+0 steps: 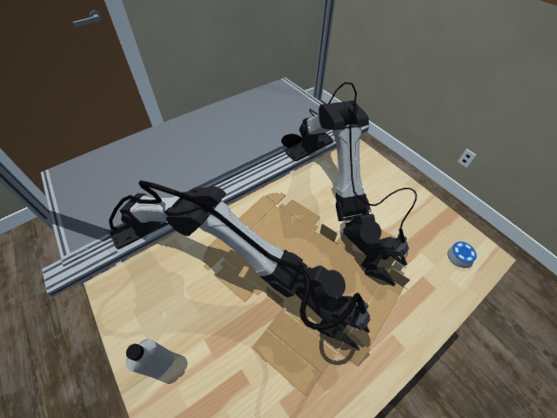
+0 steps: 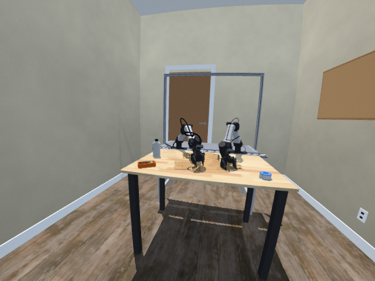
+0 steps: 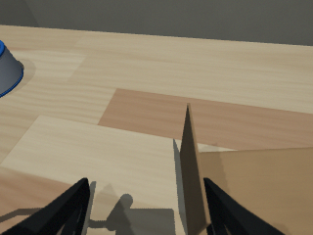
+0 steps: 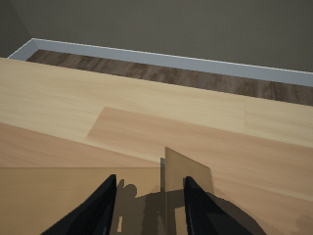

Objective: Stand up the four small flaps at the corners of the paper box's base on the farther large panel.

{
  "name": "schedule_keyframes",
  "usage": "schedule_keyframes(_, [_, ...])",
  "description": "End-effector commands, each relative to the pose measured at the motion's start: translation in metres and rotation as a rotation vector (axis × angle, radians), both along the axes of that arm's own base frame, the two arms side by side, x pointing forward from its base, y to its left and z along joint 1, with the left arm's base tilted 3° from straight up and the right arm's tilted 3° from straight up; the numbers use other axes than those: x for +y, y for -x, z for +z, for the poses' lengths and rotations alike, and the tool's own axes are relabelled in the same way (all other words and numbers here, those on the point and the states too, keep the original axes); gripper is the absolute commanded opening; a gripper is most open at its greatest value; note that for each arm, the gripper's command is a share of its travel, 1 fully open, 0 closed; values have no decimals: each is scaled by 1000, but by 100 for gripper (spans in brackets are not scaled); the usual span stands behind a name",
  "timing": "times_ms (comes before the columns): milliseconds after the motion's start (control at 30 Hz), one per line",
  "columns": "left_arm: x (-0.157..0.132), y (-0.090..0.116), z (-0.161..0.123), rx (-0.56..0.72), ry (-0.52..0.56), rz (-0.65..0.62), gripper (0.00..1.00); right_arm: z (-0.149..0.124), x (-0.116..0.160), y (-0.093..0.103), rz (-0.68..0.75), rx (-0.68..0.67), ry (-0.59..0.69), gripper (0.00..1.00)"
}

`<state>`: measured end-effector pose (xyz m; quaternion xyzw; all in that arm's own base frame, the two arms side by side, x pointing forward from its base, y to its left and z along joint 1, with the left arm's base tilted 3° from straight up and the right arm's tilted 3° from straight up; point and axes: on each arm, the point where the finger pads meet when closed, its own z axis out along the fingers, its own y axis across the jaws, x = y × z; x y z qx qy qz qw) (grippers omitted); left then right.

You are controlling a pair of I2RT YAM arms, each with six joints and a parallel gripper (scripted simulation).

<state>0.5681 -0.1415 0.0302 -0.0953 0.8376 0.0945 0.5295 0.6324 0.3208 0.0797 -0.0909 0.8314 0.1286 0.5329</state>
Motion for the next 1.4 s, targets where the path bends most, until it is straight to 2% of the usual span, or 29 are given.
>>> schedule_keyframes(0, [2, -4, 5, 0, -18, 13, 76, 49, -20, -4, -4, -41, -17, 48])
schedule_keyframes(233, [2, -4, 5, 0, -18, 13, 76, 53, -33, -7, -4, -41, -16, 48])
schedule_keyframes(400, [2, -4, 5, 0, -18, 13, 76, 59, -22, -4, 10, -50, -23, 48])
schedule_keyframes(567, [2, -4, 5, 0, -18, 13, 76, 74, -22, -8, -1, -80, -30, 55])
schedule_keyframes(733, [2, -4, 5, 0, -18, 13, 76, 55, -36, -8, -7, -47, -1, 62])
schedule_keyframes(1100, [2, -4, 5, 0, -18, 13, 76, 58, -56, -15, -7, -76, 27, 76])
schedule_keyframes(1367, [2, -4, 5, 0, -18, 13, 76, 62, -68, -20, -9, -90, 41, 76])
